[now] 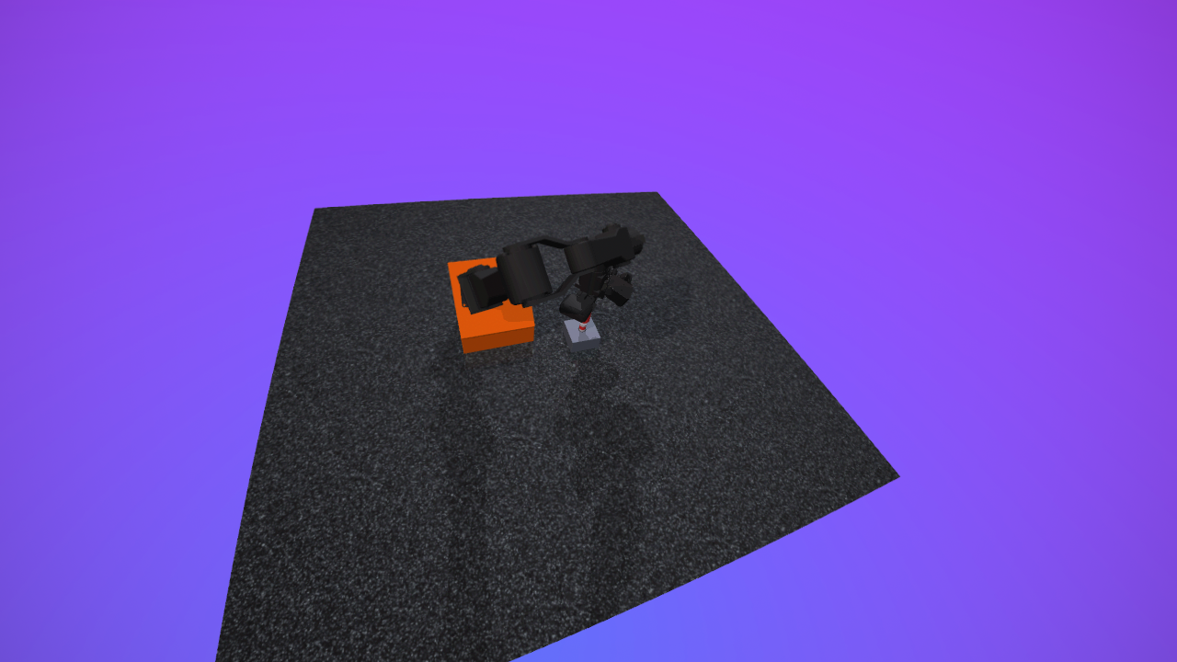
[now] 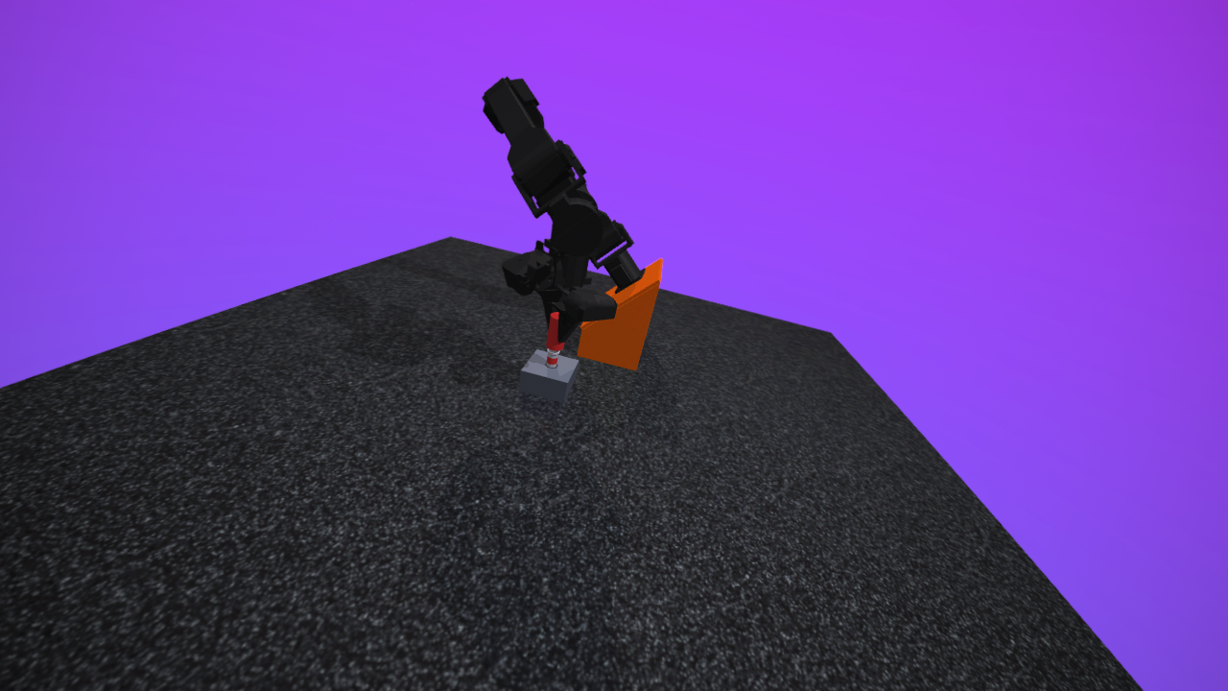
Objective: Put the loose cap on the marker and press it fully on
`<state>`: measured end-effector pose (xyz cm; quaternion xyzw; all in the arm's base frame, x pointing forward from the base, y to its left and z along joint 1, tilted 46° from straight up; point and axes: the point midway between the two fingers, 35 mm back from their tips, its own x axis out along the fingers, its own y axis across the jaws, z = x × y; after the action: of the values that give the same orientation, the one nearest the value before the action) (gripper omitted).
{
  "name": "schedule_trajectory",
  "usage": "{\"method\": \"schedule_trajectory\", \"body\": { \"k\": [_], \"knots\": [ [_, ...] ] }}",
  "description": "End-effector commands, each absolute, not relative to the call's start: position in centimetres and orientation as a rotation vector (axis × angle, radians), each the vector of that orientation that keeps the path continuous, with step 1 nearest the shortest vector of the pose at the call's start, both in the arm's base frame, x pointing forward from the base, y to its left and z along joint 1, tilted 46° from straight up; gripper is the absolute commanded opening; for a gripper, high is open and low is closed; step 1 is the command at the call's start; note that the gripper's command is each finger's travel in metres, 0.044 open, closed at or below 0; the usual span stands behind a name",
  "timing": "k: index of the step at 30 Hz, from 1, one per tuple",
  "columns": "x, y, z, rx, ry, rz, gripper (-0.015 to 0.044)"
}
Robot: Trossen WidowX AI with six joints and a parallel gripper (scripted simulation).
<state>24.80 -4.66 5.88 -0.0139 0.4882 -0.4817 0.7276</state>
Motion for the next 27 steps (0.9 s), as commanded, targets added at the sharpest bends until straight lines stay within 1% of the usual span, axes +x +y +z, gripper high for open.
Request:
{"method": "schedule_trajectory", "body": {
  "k": [1, 10, 27],
  "knots": [
    [24.8, -5.13, 5.54, -0.039, 1.073, -1.062, 0.0],
    [24.78, -5.42, 5.29, -0.04, 1.073, -1.063, 0.0],
    [24.75, -5.35, 5.3, -0.033, 1.075, -1.063, 0.044]
  ]
}}
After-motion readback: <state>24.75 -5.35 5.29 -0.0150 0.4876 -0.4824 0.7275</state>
